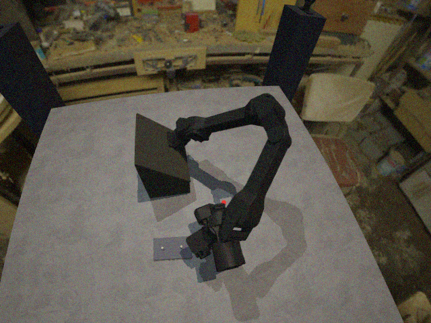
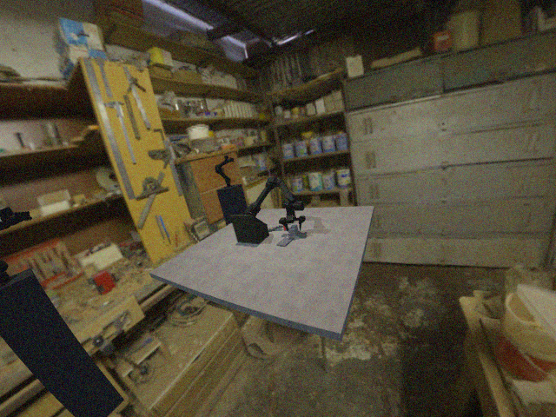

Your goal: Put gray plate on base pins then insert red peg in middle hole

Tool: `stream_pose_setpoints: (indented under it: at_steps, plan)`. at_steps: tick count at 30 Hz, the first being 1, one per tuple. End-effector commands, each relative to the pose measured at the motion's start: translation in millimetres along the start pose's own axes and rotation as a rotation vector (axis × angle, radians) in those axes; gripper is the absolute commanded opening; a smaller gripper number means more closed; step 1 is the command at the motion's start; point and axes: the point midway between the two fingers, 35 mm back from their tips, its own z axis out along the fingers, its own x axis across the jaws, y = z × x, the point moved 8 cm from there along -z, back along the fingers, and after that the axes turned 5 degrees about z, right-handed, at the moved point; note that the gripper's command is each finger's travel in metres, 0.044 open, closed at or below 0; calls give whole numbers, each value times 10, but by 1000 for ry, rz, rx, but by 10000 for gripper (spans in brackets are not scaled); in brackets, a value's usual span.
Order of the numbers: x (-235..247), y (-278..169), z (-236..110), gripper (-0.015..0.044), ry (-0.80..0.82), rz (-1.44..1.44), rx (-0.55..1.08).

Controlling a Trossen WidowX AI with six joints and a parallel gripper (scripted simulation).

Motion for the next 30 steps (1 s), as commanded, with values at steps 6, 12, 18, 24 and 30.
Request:
stream_pose_setpoints:
  at_steps: [6, 12, 18, 24, 30]
  plan:
    - [-16, -2, 151, 440, -2, 4, 5]
    - [-16, -2, 161, 335, -2, 4, 5]
    - [-16, -2, 161, 177, -2, 4, 5]
    - [-16, -2, 161, 138, -2, 4, 5]
    - [-8, 2, 117, 19, -1, 4, 4]
